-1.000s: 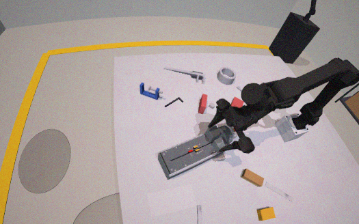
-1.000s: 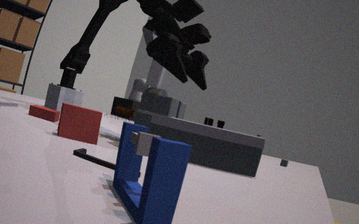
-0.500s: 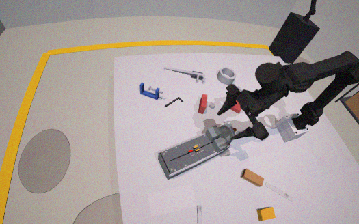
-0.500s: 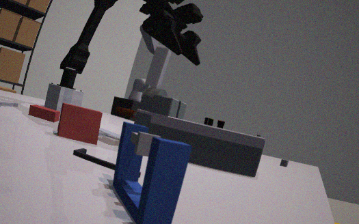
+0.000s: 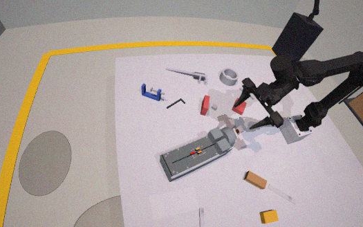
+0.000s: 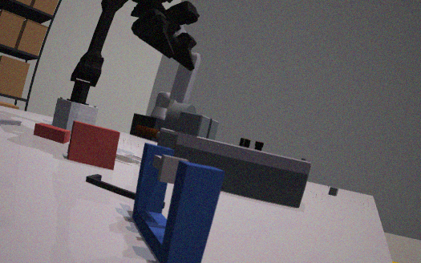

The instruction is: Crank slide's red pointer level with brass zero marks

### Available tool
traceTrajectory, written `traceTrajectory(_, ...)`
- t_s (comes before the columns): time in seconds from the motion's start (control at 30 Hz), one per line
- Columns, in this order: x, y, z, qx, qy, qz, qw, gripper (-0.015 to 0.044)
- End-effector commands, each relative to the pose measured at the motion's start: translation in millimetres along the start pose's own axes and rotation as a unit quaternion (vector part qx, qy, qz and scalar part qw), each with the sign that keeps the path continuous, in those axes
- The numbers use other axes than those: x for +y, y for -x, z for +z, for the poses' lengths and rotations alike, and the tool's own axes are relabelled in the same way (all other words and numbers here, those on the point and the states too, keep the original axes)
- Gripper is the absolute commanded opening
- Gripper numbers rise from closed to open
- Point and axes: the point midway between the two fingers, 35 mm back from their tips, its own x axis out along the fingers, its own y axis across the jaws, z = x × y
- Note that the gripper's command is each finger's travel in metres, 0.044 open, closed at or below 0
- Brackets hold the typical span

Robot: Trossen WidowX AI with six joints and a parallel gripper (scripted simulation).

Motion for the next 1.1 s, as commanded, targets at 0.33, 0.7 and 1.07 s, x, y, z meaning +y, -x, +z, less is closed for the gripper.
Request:
traceTrajectory(0.33, -3, -18, -40, -0.008, 0.017, 0.007, 1.000, 0.0440)
traceTrajectory(0.7, -2, -60, -88, -0.008, 0.017, 0.007, 1.000, 0.0440)
traceTrajectory(1.07, -2, -69, -96, -0.008, 0.017, 0.007, 1.000, 0.0440)
